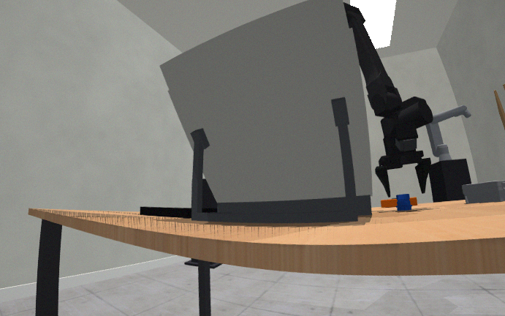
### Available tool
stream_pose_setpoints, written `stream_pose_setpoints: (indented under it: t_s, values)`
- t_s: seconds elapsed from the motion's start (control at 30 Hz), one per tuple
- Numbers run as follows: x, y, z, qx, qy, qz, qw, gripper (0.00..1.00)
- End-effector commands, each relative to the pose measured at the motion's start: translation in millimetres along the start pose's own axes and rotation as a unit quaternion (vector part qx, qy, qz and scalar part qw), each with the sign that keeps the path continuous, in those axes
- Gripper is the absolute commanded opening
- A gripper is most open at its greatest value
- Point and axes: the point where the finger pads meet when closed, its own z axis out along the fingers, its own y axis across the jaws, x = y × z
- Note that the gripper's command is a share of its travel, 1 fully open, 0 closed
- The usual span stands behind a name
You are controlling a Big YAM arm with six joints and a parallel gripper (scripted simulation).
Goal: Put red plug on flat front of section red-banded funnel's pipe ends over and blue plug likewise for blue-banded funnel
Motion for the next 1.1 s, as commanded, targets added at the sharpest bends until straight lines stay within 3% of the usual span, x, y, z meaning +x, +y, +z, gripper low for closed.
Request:
stream_pose_setpoints:
  t_s: [0.0,1.07]
  values:
    - [-2,-4,13.6,0.001,0.0,0.0,1.0,0.87]
    - [-2,-11,26.4,-0.004,-0.006,-0.003,1.0,0.87]
